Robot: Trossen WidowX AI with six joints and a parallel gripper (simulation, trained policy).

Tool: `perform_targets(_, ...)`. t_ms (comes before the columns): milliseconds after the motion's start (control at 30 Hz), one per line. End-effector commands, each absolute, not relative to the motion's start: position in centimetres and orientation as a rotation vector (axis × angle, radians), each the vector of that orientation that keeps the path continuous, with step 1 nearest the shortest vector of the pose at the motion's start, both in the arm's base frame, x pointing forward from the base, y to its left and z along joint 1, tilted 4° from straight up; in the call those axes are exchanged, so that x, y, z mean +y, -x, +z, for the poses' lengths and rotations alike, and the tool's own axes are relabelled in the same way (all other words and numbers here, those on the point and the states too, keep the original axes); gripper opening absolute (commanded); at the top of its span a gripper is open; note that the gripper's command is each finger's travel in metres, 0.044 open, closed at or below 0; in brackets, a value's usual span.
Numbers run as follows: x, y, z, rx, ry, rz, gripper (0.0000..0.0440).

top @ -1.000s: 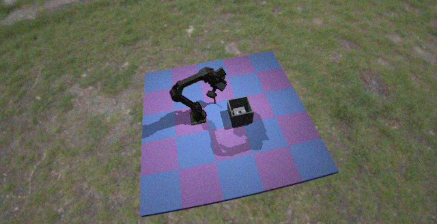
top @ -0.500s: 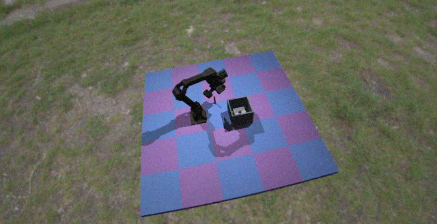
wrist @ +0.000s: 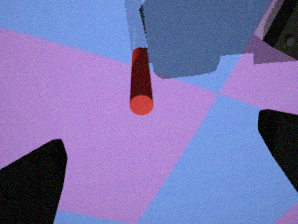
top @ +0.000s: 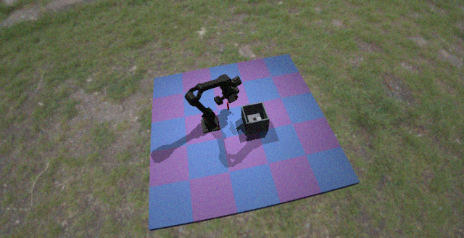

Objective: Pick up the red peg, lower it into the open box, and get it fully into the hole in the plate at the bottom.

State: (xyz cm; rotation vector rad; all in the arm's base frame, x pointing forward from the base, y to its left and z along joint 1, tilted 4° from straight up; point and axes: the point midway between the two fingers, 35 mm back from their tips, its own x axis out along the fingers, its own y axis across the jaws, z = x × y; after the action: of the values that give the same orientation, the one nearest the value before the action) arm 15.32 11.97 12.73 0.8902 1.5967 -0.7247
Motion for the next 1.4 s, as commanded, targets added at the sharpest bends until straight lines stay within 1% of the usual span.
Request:
perform_targets(0, 12.1, -15.0, 11.7, 1.603, -0.900, -0.762, 0.0440)
perform_targets(600, 12.1, -14.2, 6.4, 1.583, -0.965, -0.917, 0.0439)
perform_targets(667, 12.1, -14.2, 5.9, 1.575, -0.970, -0.928, 0.0432)
perform_targets(700, 12.1, -14.3, 5.7, 1.572, -0.973, -0.931, 0.0421)
perform_targets(800, 12.2, -14.4, 5.0, 1.567, -0.979, -0.930, 0.0364)
perform_targets(1233, 13.3, -15.5, 4.2, 1.574, -0.976, -0.882, 0.0034)
perform_targets(1267, 13.4, -15.6, 4.3, 1.575, -0.976, -0.875, 0.0016)
perform_targets(1367, 13.9, -16.1, 5.2, 1.574, -1.020, -0.838, 0.0011)
